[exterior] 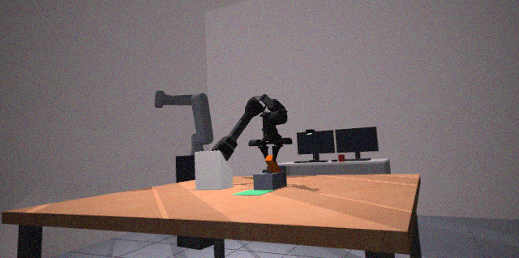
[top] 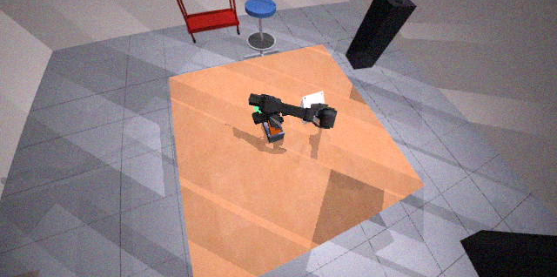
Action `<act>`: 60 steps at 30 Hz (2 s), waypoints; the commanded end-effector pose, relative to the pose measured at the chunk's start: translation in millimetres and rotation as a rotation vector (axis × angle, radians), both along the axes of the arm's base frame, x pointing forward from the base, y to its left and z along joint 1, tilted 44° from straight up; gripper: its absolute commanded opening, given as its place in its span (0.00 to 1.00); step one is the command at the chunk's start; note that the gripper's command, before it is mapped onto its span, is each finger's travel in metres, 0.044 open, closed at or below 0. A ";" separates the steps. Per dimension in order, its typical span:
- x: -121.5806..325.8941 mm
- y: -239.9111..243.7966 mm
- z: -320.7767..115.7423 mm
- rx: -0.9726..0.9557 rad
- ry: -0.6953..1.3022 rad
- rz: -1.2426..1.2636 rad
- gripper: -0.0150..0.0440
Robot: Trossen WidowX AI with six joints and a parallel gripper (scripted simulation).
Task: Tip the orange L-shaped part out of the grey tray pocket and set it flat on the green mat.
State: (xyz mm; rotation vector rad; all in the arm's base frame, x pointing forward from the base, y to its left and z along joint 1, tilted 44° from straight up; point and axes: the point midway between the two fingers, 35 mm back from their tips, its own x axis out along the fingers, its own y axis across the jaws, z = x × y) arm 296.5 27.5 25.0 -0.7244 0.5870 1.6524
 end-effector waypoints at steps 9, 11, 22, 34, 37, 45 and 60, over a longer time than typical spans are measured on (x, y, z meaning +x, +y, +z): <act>4.0 -12.8 16.0 0.003 -0.009 0.002 0.25; 4.4 -14.9 18.3 0.003 -0.009 0.002 0.25; 6.5 -26.4 30.6 0.003 -0.008 0.002 0.25; 7.2 -31.8 35.1 0.002 -0.008 0.002 0.25; 7.6 -36.9 29.0 0.002 -0.008 0.002 0.25; 9.1 -60.0 4.1 0.000 -0.009 0.002 0.25; 12.3 -106.7 -38.6 -0.004 -0.011 0.002 0.25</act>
